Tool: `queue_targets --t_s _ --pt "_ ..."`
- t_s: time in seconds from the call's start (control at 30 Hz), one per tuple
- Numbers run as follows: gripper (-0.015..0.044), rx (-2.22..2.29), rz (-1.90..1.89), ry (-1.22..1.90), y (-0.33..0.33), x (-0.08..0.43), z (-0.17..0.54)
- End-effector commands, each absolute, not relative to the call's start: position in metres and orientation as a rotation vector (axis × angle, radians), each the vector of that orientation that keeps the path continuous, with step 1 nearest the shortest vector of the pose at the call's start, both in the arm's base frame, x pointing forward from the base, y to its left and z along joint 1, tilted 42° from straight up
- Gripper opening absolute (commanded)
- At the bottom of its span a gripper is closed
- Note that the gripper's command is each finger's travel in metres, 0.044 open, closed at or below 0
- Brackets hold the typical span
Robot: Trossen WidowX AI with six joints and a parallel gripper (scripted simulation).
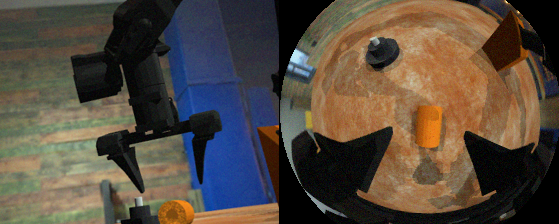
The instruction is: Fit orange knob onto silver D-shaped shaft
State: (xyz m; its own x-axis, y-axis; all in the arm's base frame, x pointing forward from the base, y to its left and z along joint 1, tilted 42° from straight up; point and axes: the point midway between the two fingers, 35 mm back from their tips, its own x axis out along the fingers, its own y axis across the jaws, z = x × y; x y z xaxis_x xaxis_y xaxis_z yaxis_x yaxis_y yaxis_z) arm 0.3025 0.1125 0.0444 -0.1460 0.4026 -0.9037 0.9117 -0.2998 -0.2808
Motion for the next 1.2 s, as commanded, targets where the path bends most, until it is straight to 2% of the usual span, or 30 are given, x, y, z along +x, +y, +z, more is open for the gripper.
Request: queue_targets --t_s 0.0,0.9,1.17 --pt "0.0440 1.670 -1.456 1.479 0.116 0.302 0.039" --pt "0.0440 1.671 -1.456 1.482 0.144 0.300 0.009" --pt "0.0240 1.671 -1.456 1.482 0.144 0.300 0.009"
